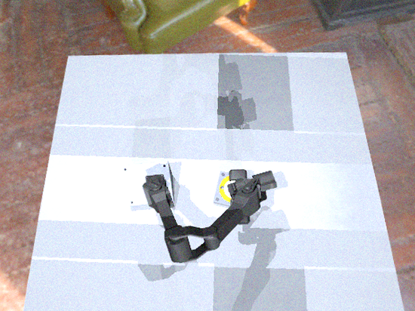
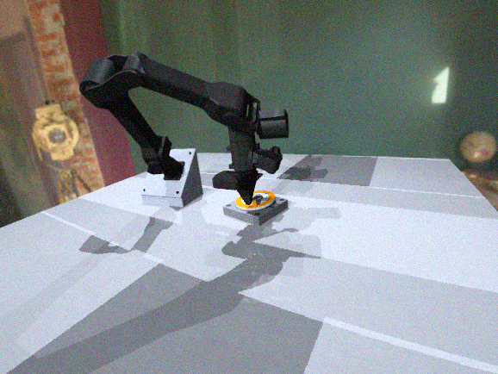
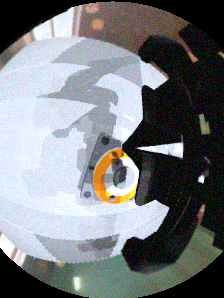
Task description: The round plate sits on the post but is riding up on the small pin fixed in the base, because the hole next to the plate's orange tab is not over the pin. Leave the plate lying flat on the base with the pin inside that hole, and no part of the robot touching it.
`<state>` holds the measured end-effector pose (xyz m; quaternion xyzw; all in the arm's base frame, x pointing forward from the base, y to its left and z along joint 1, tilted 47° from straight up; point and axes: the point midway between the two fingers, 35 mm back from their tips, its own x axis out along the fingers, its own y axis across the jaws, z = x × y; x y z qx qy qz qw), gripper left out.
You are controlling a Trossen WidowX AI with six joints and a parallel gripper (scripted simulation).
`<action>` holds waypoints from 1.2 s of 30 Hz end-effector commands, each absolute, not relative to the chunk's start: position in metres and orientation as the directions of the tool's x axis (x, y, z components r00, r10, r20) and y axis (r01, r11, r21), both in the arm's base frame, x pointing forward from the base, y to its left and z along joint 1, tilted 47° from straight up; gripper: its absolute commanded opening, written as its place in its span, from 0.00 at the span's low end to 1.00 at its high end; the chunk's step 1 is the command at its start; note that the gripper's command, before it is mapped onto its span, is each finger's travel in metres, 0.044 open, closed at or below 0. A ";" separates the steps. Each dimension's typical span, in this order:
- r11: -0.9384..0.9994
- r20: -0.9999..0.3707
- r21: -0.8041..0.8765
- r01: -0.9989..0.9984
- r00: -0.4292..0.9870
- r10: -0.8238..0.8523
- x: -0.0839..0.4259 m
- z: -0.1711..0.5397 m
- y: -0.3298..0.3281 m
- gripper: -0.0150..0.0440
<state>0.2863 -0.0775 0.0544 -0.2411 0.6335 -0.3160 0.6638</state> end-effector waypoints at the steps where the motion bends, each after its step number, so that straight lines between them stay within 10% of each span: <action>1: 0.686 -0.690 -0.719 0.111 0.001 -0.724 0.293 0.053 -0.076 0.25; 36: 0.686 -0.691 -0.719 0.112 0.002 -0.723 0.323 0.042 -0.061 0.25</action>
